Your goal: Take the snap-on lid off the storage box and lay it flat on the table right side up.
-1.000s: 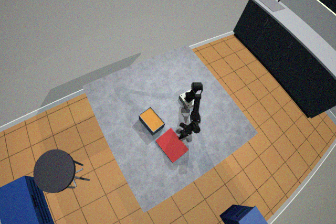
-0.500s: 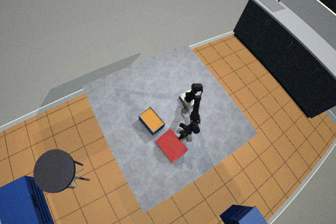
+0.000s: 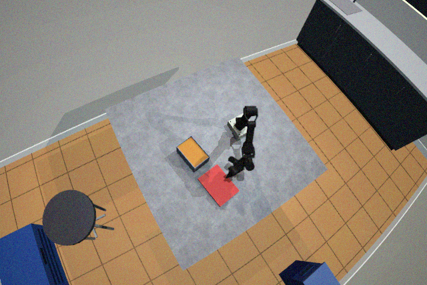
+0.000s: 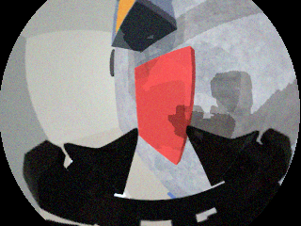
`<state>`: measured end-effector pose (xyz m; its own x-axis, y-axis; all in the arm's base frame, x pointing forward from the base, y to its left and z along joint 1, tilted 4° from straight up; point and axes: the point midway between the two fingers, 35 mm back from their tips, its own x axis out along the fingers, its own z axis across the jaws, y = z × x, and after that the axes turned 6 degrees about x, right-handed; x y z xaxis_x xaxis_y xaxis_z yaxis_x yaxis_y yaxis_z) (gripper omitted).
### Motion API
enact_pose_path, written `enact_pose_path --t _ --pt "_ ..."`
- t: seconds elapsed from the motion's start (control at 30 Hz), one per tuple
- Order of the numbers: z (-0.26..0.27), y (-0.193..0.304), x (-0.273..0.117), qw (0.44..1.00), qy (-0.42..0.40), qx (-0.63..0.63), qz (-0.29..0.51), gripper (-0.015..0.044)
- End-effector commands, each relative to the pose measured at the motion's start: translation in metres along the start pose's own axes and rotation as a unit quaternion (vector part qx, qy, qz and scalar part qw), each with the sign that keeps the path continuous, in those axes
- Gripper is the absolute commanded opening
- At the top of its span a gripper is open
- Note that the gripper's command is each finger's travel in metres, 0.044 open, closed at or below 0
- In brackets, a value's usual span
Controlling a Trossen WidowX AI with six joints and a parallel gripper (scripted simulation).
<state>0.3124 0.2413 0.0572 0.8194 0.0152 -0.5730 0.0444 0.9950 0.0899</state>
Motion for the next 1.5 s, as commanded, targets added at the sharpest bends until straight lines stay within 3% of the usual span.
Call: enact_pose_path --t 0.0,1.0,1.47 --pt "-0.007 -0.002 -0.006 1.000 0.001 0.000 0.000 0.0433" --pt "-0.046 -0.006 -0.051 1.000 0.003 0.000 -0.001 0.0440" --pt "-0.028 -0.001 -0.070 1.000 0.004 0.000 -0.001 0.0440"
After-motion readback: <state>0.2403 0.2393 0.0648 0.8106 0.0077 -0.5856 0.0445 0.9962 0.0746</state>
